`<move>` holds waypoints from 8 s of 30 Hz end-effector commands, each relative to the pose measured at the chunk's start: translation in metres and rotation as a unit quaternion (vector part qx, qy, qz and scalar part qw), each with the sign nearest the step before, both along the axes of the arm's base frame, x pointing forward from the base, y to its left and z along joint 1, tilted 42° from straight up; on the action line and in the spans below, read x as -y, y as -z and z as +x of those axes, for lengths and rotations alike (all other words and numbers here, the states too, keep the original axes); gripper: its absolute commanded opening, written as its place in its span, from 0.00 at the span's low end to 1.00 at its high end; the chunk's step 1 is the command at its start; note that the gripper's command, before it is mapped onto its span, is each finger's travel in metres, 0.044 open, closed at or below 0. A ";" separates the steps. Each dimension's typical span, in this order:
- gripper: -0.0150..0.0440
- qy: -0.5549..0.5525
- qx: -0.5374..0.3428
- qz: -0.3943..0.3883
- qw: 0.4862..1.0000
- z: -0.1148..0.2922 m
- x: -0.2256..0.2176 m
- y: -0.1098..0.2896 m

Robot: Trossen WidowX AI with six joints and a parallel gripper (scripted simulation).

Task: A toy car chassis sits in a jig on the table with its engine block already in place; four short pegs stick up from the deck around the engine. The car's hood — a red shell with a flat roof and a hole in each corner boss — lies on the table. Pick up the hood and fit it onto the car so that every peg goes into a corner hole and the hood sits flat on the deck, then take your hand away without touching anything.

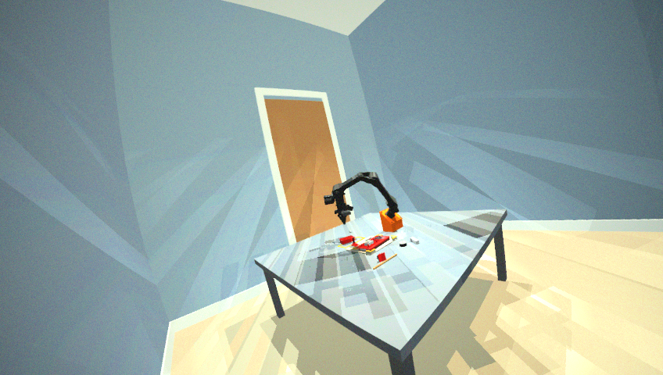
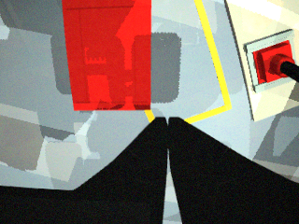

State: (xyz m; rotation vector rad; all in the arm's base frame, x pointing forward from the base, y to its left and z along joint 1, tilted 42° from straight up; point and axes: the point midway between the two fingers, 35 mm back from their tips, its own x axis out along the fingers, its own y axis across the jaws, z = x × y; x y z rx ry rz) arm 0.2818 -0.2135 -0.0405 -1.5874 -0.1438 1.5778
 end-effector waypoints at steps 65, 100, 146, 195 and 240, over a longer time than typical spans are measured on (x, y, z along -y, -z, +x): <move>1.00 -0.756 0.630 -0.181 -0.001 -0.013 -0.014 0.063; 1.00 -0.756 0.630 -0.181 -0.001 -0.008 -0.025 0.078; 1.00 -0.755 0.630 -0.181 -0.001 -0.004 -0.042 0.098; 1.00 -0.755 0.630 -0.181 -0.001 0.000 -0.057 0.116; 0.25 -0.757 0.628 -0.181 -0.002 -0.008 -0.027 0.084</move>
